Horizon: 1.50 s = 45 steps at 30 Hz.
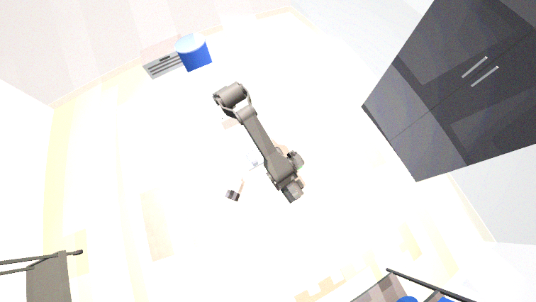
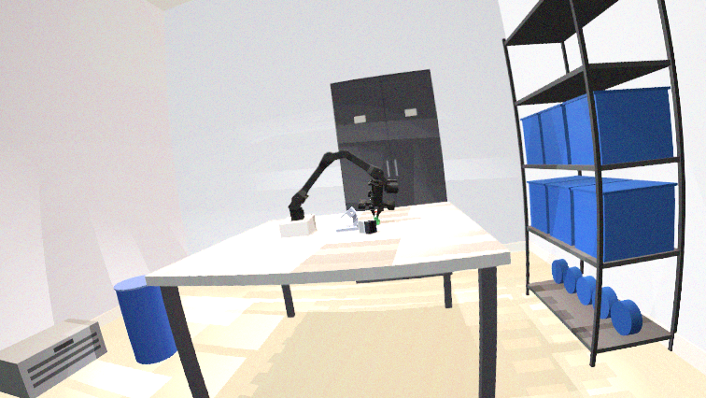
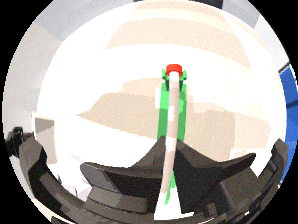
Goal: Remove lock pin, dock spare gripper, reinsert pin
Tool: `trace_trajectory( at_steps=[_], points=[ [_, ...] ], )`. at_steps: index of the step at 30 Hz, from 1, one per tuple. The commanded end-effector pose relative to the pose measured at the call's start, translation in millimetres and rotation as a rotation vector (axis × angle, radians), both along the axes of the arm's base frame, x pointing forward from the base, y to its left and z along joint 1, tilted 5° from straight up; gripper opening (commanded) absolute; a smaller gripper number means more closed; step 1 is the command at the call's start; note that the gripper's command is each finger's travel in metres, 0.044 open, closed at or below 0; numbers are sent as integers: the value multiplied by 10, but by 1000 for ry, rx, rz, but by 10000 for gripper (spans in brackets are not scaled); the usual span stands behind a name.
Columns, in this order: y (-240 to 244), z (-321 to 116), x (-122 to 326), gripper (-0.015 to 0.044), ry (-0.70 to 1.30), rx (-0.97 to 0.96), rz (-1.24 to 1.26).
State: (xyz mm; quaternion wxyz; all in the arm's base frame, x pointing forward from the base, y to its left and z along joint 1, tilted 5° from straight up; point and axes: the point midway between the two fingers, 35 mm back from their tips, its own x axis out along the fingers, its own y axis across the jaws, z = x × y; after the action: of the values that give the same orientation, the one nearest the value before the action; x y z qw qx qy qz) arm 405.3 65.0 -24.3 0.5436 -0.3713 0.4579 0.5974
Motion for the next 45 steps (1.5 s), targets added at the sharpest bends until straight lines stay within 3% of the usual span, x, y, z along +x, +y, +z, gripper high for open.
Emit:
trace_trajectory(
  at_steps=[1, 30, 45],
  points=[
    [-5, -51, -7, 0, 4, 0, 3],
    [-2, -13, -1, 0, 2, 0, 0],
    [7, 86, -7, 394, 3, 0, -1]
  ],
)
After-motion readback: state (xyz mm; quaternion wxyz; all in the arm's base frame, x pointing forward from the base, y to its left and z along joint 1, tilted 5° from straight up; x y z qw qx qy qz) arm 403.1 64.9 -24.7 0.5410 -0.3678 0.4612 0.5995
